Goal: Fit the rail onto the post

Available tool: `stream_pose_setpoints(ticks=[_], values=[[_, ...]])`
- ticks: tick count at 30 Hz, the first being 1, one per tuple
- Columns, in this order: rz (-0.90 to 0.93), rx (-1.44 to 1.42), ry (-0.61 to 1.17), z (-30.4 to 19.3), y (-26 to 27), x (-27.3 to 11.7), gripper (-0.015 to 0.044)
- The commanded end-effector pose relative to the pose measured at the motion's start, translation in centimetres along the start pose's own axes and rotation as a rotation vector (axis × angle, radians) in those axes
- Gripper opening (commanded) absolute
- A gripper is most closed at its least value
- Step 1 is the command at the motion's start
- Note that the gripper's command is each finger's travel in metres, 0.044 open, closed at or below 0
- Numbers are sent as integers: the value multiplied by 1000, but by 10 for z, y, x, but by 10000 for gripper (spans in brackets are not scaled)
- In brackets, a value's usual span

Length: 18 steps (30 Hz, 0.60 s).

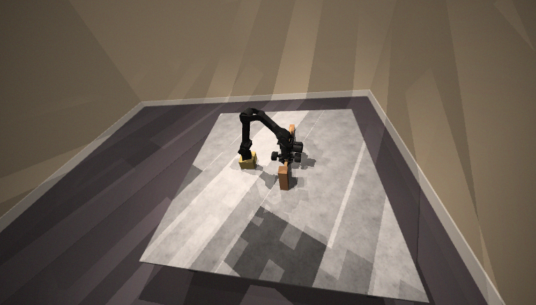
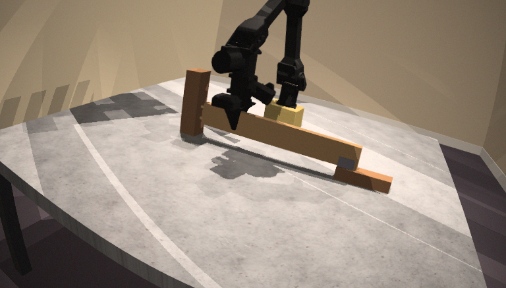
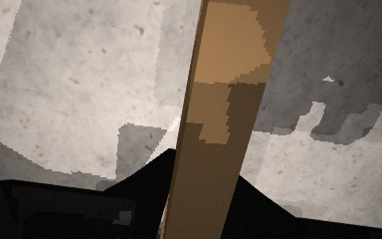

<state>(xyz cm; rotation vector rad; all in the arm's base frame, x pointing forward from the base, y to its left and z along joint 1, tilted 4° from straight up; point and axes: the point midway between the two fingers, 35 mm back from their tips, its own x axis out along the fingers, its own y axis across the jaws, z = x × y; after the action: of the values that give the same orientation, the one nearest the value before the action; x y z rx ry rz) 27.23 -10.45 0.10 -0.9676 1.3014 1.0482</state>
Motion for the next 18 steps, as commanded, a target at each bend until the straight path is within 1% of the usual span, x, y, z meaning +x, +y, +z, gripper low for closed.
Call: stream_pose_setpoints(ticks=[1, 18], values=[[-8, -1, -3, 2, -2, -3, 0], [-8, -1, -3, 3, -2, -1, 0]])
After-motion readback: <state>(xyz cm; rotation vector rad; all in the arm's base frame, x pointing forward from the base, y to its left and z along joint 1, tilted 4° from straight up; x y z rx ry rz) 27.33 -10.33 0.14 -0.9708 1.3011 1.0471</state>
